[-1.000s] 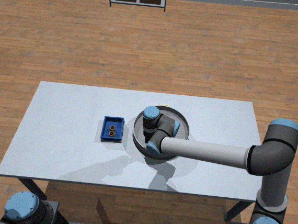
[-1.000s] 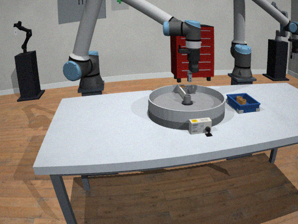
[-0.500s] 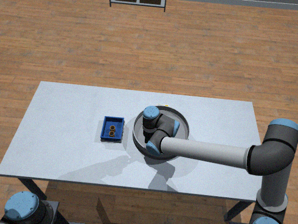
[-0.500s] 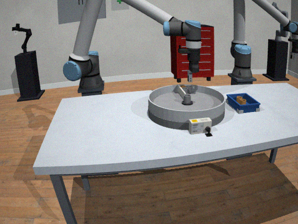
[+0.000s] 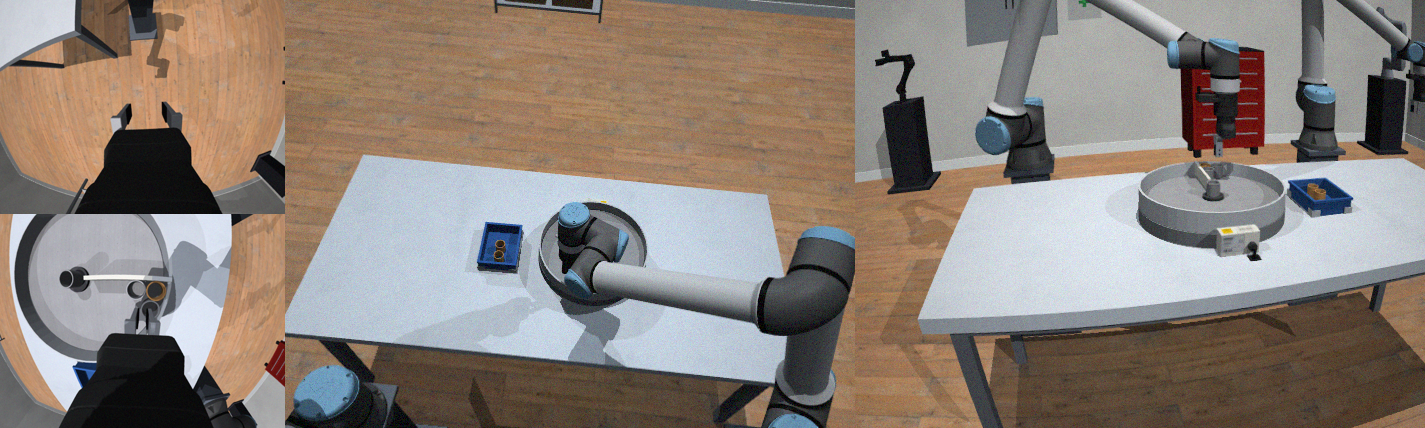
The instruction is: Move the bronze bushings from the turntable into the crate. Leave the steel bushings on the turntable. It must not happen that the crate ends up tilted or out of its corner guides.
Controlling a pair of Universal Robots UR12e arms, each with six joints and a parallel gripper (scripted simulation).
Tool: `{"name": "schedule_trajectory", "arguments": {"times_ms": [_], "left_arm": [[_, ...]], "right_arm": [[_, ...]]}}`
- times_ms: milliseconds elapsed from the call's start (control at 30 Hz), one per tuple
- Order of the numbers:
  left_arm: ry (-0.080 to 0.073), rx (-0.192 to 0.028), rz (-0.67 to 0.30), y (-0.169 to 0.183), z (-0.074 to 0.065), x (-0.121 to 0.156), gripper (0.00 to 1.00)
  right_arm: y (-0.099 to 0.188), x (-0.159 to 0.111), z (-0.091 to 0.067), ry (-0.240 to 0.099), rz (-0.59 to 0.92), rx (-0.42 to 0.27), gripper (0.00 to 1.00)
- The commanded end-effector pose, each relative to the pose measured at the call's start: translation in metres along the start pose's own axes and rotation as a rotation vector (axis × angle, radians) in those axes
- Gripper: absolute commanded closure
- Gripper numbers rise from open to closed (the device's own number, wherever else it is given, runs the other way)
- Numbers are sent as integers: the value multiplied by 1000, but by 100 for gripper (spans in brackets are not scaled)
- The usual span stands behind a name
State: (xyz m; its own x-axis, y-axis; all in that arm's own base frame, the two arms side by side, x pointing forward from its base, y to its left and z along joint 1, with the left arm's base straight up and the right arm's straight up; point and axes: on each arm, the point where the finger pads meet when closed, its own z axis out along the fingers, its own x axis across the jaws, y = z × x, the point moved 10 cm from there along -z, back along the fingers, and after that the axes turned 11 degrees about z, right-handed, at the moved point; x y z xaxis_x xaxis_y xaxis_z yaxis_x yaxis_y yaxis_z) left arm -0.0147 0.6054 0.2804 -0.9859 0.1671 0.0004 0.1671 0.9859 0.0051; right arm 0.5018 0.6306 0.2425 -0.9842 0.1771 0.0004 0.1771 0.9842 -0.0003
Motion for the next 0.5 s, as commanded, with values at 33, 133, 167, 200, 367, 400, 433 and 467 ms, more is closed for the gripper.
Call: {"name": "schedule_trajectory", "arguments": {"times_ms": [33,133,167,200,367,400,433,467], "left_arm": [[0,5,-3,-2,3,1,0],[0,5,-3,-2,3,1,0],[0,5,-3,-2,3,1,0],[0,5,-3,-2,3,1,0],[0,5,-3,-2,3,1,0],[0,5,-3,-2,3,1,0],[0,5,-3,-2,3,1,0],[0,5,-3,-2,3,1,0]], "right_arm": [[2,0,-1,-1,-2,-2,64],[2,0,-1,-1,-2,-2,64],[2,0,-1,-1,-2,-2,64],[2,0,-1,-1,-2,-2,64],[0,0,7,0,-1,2,64],[0,0,11,0,-1,2,64],[-1,0,16,0,-1,2,64],[-1,0,20,0,-1,2,64]]}}
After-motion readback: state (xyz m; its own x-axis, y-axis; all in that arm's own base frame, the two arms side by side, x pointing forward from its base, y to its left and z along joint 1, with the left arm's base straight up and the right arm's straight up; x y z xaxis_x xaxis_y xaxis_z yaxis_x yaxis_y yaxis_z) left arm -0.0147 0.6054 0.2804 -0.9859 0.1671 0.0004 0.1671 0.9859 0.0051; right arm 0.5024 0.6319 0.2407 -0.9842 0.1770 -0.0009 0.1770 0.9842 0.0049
